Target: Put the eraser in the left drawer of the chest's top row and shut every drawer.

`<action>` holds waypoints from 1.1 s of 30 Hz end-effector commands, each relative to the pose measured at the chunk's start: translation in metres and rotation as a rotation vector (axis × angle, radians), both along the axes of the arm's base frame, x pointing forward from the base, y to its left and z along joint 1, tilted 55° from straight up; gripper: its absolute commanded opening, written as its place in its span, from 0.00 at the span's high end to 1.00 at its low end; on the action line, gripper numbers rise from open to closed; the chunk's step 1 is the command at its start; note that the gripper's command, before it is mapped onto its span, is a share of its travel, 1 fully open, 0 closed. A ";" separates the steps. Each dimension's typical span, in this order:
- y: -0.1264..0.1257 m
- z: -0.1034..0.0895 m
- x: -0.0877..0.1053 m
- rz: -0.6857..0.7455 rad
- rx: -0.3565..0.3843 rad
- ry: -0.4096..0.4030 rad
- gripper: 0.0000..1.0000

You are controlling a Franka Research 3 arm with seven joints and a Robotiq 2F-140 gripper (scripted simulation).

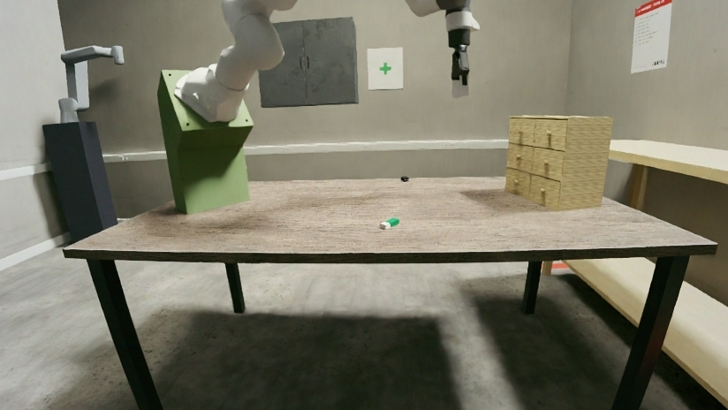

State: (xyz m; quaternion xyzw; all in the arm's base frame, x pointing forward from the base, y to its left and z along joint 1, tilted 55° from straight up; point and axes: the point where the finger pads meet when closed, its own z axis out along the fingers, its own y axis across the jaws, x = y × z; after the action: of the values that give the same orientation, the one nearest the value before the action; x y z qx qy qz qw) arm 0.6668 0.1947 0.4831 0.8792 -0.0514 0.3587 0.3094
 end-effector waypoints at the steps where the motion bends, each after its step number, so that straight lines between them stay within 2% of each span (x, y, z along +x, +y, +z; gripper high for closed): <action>1: -0.007 0.005 -0.002 0.011 -0.016 0.034 0.00; 10: -0.015 0.015 -0.003 0.007 -0.009 0.040 0.00; 33: -0.019 0.019 -0.004 0.006 -0.006 0.043 0.00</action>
State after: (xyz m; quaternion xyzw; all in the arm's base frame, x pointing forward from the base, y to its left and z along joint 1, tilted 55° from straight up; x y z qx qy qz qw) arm 0.6635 0.1782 0.5017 0.8848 -0.0420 0.3438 0.3117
